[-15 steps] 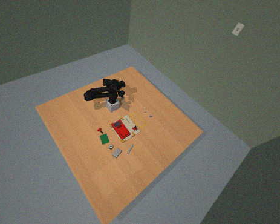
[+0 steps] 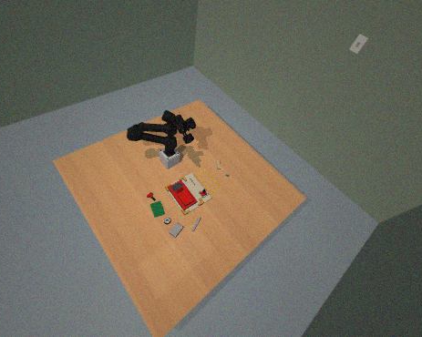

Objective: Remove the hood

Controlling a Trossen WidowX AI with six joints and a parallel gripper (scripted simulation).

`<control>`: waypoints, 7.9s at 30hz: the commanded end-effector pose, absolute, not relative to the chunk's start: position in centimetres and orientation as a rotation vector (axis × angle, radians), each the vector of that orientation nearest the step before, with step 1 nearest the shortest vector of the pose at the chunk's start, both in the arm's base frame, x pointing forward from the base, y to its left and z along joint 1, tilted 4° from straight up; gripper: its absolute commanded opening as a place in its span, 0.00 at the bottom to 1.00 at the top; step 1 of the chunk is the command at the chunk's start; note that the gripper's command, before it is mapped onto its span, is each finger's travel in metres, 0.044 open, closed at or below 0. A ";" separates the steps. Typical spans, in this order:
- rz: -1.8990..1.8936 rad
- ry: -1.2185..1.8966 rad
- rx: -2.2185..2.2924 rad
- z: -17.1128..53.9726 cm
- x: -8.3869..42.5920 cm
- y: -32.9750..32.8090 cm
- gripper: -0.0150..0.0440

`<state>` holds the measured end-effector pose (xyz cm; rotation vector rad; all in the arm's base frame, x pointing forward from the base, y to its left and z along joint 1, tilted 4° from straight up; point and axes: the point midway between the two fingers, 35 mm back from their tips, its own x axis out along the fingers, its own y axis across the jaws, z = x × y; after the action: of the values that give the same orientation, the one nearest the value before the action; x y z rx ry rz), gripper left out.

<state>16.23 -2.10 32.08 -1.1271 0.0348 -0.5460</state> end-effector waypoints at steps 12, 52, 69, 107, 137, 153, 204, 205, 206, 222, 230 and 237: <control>-0.494 0.042 -1.342 34.4 23.9 1.9 1.00; 0.019 1.258 -0.446 7.5 36.6 -10.1 1.00; -0.073 1.585 0.146 1.7 32.2 -12.7 1.00; -0.073 1.585 0.146 -0.5 32.3 -12.5 1.00; -0.073 1.585 0.146 -2.2 32.3 -12.4 1.00; -0.073 1.585 0.146 -3.1 32.2 -12.3 1.00; -0.073 1.585 0.146 -5.5 32.1 -12.1 1.00; -0.073 1.585 0.146 -5.5 32.1 -12.1 1.00; -0.073 1.585 0.146 -5.6 32.1 -12.1 1.00; -0.075 1.583 0.138 -5.4 32.2 -12.3 0.71; -0.074 1.582 0.138 -5.0 32.3 -12.3 0.35; -0.074 1.582 0.138 -4.5 32.3 -12.3 0.25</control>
<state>32.18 -12.18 -4.87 0.1424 1.5846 -0.0708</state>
